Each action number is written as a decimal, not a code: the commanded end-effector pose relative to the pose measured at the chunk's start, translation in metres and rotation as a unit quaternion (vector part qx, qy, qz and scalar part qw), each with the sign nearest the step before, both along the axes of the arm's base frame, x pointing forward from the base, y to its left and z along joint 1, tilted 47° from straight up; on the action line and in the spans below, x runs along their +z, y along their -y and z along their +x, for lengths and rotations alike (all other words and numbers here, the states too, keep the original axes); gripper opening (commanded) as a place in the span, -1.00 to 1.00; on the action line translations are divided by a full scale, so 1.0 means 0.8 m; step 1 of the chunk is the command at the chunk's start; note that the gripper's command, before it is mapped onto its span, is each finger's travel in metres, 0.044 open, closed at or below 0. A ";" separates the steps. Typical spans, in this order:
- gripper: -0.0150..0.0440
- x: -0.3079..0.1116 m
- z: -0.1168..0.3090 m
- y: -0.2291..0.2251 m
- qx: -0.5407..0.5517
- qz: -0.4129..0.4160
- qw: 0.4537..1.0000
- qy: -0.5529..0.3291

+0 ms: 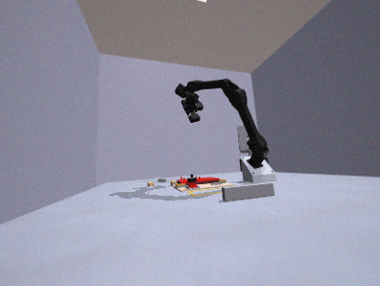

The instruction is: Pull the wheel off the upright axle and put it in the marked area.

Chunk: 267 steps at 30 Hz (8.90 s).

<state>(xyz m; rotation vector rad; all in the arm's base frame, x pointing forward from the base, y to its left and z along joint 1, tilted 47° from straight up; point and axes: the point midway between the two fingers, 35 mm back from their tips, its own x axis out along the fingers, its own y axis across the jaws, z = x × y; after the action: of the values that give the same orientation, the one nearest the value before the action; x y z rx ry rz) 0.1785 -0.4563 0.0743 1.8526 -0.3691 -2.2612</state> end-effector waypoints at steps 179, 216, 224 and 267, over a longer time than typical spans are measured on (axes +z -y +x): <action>-0.49 -0.011 0.222 -0.504 0.627 0.383 0.610 0.297; -0.49 0.045 0.194 -0.506 0.623 0.387 0.612 0.296; -0.49 0.069 0.178 -0.529 0.624 0.386 0.611 0.296; -0.49 0.010 0.173 -0.654 0.625 0.386 0.609 0.299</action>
<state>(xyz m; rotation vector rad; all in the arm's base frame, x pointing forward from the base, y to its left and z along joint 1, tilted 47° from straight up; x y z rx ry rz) 0.3178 0.0577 0.0918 1.9546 1.5690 -0.7101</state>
